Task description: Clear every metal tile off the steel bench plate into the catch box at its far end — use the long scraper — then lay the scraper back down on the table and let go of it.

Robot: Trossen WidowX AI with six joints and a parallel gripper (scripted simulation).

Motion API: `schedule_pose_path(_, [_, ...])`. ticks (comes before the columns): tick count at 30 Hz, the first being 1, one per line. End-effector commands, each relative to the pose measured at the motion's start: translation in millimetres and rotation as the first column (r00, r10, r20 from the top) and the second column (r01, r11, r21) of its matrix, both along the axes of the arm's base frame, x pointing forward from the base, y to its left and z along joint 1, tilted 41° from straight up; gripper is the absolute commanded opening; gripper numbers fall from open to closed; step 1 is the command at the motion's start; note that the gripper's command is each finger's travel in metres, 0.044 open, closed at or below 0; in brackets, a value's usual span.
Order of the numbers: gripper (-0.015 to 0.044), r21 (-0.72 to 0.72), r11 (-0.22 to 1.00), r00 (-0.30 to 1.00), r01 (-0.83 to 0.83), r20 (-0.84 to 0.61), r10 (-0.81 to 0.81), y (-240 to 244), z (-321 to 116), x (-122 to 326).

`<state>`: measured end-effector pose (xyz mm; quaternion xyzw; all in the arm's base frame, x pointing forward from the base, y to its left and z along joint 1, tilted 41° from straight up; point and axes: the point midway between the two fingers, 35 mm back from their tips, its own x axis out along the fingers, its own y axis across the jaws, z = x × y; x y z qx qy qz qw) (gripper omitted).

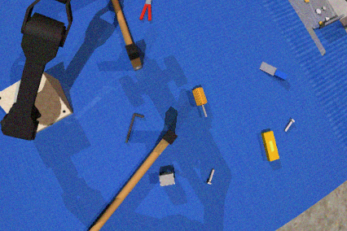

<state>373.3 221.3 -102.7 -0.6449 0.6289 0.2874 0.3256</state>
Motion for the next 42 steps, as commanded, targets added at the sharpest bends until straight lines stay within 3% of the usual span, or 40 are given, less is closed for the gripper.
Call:
schedule_pose_path(1, [0.0000,0.020,0.998,0.997,0.056,0.061,-0.057,7,7,-4])
schedule_pose_path(24, [0.0000,0.213,0.901,0.818,0.377,0.380,-0.432,39,41,-26])
schedule_pose_path(36, [0.0000,0.357,0.792,0.638,0.496,0.470,-0.611,53,58,-40])
schedule_pose_path(42, [0.0000,0.365,0.785,0.626,0.501,0.473,-0.620,53,58,-40])
